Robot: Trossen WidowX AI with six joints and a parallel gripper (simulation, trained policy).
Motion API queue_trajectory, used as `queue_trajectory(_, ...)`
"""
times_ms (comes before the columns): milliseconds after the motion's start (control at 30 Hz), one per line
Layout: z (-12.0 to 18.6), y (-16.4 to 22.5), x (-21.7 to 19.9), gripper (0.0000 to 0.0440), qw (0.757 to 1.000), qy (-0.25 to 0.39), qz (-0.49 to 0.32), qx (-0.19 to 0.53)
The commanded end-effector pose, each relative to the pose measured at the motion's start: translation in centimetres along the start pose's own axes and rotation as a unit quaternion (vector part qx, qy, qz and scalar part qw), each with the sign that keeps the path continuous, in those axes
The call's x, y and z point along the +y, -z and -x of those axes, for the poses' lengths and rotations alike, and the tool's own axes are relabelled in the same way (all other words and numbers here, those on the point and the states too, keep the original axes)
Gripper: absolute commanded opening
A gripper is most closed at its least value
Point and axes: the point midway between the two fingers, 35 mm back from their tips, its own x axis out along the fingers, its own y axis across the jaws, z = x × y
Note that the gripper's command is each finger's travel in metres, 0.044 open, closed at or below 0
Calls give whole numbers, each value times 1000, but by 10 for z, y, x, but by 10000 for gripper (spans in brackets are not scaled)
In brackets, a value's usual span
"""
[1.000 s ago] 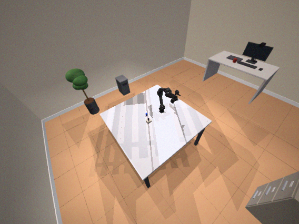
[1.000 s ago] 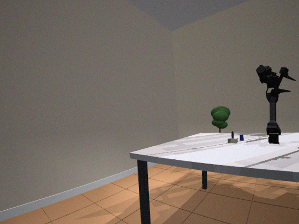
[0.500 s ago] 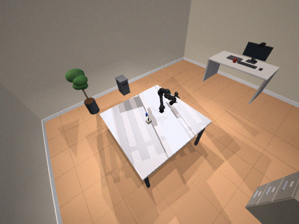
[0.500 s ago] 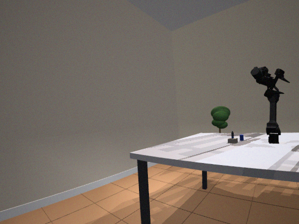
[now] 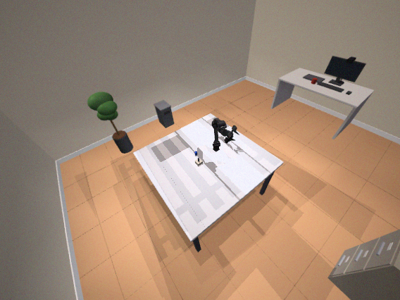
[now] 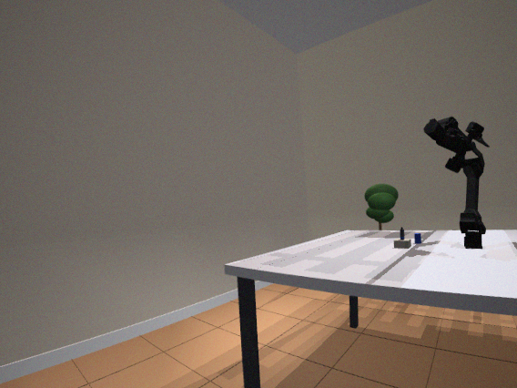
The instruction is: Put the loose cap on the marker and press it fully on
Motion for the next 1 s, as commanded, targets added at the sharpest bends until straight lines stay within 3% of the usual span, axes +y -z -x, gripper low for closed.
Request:
queue_trajectory(0, 3, -7, -8, 329, 1000, 10, 3, -10)
queue_trajectory(967, 51, -44, -71, 330, 989, 96, 27, -107)
